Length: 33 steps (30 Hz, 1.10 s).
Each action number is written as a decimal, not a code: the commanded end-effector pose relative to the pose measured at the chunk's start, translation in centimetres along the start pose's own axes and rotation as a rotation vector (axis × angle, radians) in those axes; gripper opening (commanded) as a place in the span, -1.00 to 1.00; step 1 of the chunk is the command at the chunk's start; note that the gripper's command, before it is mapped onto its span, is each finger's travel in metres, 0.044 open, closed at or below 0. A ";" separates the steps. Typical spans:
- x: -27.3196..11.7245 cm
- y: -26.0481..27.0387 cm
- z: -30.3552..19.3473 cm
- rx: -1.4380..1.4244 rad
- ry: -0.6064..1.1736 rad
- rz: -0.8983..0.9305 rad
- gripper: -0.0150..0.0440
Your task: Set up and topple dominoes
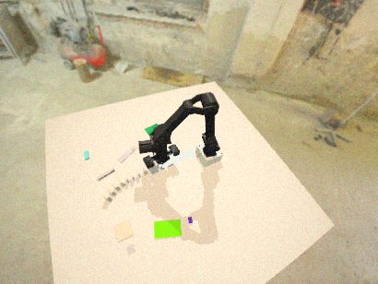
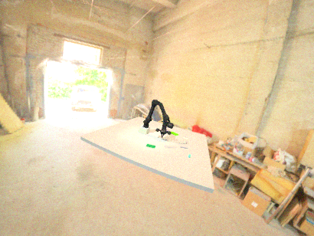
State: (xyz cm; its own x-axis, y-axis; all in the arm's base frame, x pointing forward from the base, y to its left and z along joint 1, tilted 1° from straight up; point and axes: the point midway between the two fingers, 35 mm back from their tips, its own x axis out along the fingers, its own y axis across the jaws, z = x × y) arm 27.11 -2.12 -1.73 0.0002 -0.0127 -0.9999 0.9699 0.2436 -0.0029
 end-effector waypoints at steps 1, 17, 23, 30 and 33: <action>0.1 0.4 0.1 0.000 -0.007 0.010 -0.49; 0.0 3.1 0.2 0.000 -0.007 0.012 -0.49; -0.1 3.4 0.2 -0.001 -0.004 0.014 -0.49; -4.5 5.2 0.5 0.020 -0.003 0.015 -0.49; -5.9 5.8 0.1 0.002 -0.007 0.015 -0.49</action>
State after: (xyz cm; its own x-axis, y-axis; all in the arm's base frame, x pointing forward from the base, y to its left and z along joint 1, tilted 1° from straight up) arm 32.21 -1.26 2.59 0.0147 -0.0128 -0.9998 0.9728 0.2314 0.0114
